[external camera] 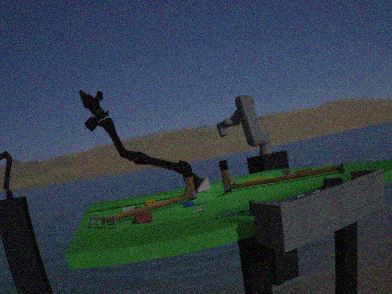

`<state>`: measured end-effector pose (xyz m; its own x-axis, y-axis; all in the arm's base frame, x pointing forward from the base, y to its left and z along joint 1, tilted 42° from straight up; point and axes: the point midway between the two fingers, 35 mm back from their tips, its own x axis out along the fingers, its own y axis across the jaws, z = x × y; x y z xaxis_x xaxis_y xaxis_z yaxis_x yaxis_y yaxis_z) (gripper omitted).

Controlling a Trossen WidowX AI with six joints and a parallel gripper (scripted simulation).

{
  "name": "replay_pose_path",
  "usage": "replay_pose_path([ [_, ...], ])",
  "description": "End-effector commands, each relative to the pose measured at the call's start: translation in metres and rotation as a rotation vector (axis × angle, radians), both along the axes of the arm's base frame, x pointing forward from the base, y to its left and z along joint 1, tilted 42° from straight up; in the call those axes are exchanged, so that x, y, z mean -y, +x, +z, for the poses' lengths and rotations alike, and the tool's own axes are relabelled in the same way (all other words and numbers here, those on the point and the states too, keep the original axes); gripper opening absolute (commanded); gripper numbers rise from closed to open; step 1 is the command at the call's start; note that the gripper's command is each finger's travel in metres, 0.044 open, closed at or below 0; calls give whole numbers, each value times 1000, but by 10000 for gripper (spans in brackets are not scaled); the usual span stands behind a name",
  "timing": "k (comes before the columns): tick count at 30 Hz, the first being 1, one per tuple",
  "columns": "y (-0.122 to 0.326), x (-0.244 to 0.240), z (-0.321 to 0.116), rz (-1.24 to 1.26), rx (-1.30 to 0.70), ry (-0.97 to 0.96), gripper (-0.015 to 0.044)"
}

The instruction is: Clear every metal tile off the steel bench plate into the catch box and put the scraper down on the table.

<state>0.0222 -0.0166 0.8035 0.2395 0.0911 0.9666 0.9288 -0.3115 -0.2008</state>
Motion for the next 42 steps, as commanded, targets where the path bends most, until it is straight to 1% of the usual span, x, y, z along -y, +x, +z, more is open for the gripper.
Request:
replay_pose_path([
  [1, 0, 0, 0, 0, 0, 0, 426],
  [2, 0, 0, 0, 0, 0, 0, 440],
  [6, 3, -4, -1, 15, -10, -5, 440],
  [20, 53, -89, -25, 308, -241, -85, 440],
  [31, 89, -151, -56, 506, -453, -106, 440],
  [42, 121, -208, -97, 667, -679, -89, 440],
])
